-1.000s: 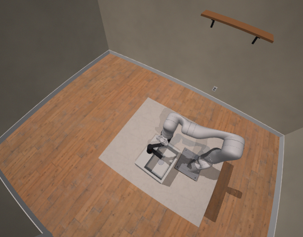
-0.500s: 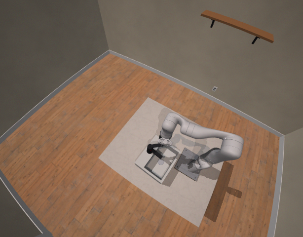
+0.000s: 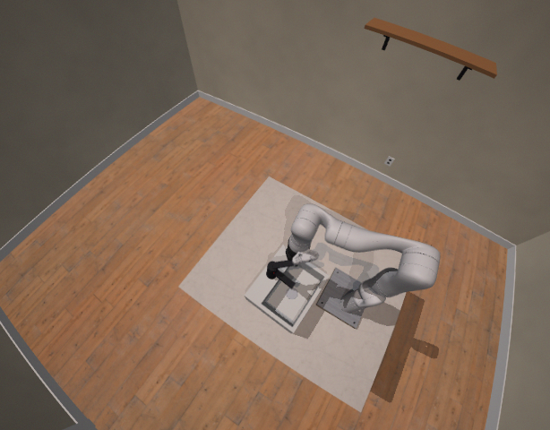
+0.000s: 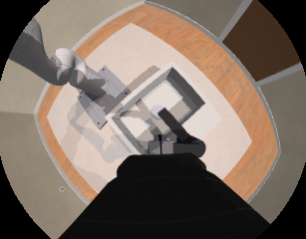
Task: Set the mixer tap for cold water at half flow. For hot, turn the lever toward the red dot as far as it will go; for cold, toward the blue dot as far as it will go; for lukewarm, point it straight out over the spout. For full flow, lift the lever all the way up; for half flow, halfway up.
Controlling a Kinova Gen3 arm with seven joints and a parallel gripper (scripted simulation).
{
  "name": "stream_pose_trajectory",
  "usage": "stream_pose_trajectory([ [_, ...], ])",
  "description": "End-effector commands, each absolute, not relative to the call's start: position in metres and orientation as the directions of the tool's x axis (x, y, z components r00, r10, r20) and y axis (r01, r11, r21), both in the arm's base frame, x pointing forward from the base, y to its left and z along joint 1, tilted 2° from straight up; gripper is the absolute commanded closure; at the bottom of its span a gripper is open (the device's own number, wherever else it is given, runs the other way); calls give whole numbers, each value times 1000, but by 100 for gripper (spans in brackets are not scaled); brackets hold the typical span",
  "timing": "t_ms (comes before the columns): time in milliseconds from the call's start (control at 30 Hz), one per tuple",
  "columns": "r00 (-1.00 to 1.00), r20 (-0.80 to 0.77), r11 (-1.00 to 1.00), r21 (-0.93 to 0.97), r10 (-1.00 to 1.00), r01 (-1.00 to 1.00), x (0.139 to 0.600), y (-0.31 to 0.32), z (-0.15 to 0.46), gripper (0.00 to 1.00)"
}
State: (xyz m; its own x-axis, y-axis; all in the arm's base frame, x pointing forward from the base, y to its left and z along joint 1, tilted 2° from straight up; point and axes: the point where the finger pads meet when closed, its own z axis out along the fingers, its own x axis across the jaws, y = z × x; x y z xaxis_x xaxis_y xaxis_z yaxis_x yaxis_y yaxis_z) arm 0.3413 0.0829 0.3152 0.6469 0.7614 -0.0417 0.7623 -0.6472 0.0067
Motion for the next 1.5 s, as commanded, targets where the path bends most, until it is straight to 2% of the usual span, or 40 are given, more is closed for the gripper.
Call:
stream_pose_trajectory([
  [0,589,-42,-589,2,807,808,342,81,316,100],
  [133,462,-41,-463,-5,886,887,342,79,317,100],
  [200,462,-41,-463,-5,886,887,342,79,317,100],
  [600,60,-34,-60,-22,998,998,344,74,319,100],
  [1200,-376,-18,375,-34,926,926,351,69,321,100],
  [1467,-486,-13,485,-35,874,874,354,67,322,100],
])
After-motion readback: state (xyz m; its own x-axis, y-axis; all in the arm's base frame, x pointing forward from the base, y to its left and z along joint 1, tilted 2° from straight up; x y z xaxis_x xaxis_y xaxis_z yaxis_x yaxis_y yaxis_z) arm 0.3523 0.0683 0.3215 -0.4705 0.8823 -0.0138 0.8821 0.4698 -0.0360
